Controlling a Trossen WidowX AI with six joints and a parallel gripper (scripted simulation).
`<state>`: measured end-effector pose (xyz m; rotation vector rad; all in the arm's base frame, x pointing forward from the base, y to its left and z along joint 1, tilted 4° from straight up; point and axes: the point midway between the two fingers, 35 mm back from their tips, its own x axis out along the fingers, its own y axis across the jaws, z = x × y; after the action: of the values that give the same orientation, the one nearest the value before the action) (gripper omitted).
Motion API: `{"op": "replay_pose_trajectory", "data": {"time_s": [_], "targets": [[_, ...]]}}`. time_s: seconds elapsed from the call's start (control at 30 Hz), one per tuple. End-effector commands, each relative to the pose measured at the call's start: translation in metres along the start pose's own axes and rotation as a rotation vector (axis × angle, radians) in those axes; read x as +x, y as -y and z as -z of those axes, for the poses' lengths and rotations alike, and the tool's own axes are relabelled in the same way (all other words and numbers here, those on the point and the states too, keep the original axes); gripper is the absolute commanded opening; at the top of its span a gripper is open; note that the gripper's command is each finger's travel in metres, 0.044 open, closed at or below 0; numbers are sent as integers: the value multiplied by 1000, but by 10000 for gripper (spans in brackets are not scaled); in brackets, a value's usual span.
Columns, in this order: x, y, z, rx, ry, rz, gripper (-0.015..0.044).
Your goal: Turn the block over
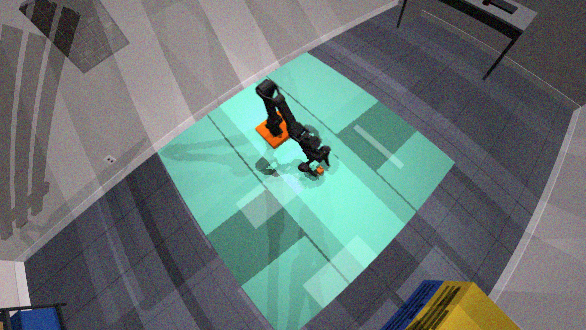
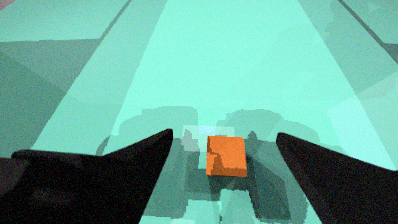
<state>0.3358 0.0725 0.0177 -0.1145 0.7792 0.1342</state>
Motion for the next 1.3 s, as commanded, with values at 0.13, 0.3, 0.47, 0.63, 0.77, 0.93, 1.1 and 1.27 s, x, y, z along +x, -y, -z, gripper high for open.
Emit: {"op": "replay_pose_trajectory", "data": {"time_s": [0.13,0.3,0.47,0.63,0.77,0.93,1.1,1.27], "targets": [[-61,3,-22,11,-247,-2,440],[-61,3,-22,11,-247,-2,440],[-59,2,-28,10,-298,-2,440],[-53,2,-43,7,-470,-3,440],[-50,1,-54,7,-609,-5,440],[-48,1,-64,10,-776,-6,440],[-48,1,-65,10,-799,-6,440],[-25,1,-41,10,-799,-5,440]]}}
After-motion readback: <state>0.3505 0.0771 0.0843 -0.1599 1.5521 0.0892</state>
